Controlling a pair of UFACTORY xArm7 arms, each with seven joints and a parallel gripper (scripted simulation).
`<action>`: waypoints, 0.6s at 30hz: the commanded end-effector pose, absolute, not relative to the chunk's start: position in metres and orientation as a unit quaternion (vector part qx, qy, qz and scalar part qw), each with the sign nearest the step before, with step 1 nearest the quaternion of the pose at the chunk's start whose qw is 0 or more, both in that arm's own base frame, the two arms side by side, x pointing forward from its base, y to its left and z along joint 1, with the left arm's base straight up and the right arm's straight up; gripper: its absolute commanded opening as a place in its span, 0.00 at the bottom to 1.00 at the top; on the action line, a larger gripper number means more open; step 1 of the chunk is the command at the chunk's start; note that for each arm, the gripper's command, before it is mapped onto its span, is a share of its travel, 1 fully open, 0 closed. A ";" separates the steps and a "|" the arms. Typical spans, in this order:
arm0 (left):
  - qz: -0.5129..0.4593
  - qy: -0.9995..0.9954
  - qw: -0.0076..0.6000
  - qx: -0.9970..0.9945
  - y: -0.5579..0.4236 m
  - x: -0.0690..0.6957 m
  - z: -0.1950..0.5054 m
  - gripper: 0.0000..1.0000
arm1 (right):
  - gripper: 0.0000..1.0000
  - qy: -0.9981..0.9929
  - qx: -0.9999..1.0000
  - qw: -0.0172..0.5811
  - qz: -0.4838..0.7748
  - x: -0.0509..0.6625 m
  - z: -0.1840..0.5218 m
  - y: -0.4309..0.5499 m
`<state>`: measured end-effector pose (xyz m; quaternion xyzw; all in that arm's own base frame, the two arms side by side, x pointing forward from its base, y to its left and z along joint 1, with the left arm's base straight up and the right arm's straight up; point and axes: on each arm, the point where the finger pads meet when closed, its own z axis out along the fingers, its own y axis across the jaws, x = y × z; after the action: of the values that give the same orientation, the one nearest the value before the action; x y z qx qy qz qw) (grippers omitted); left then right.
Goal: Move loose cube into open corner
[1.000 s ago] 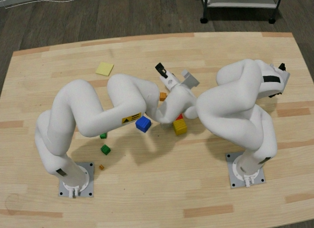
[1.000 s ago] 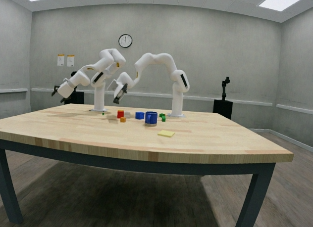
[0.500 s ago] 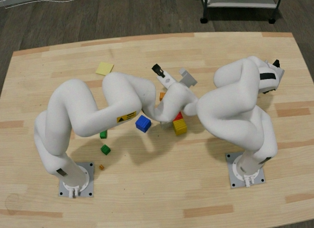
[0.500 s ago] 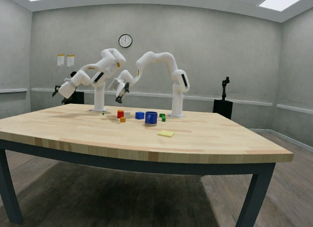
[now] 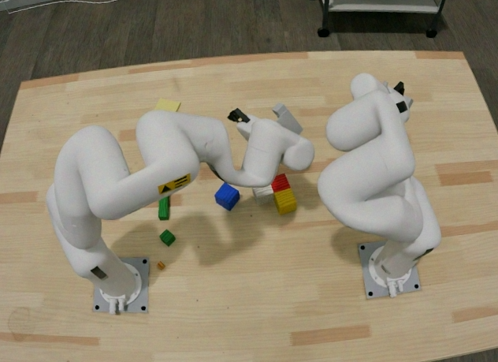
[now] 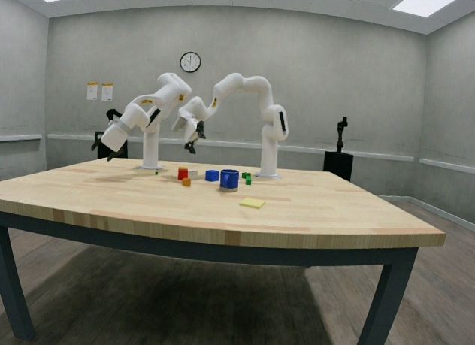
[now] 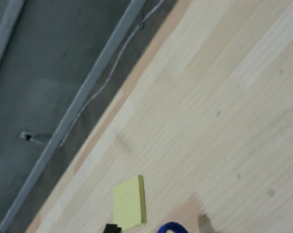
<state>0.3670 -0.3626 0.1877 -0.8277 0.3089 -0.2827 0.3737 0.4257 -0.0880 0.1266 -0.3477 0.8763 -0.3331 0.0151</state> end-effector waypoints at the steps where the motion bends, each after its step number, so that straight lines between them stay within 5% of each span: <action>1: -0.228 0.328 0.353 -0.846 -0.351 0.348 0.193 1.00 | 1.00 0.880 -0.343 0.018 -0.328 0.433 0.128 -0.071; 18: -0.120 0.384 0.272 -0.874 -0.338 0.298 0.203 1.00 | 1.00 0.880 -0.343 0.018 -0.328 0.433 0.128 -0.071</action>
<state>0.3106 -0.3409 0.1983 -0.8682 0.3682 -0.1475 0.2982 0.4324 -0.0713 0.1274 -0.3432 0.8799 -0.3281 0.0166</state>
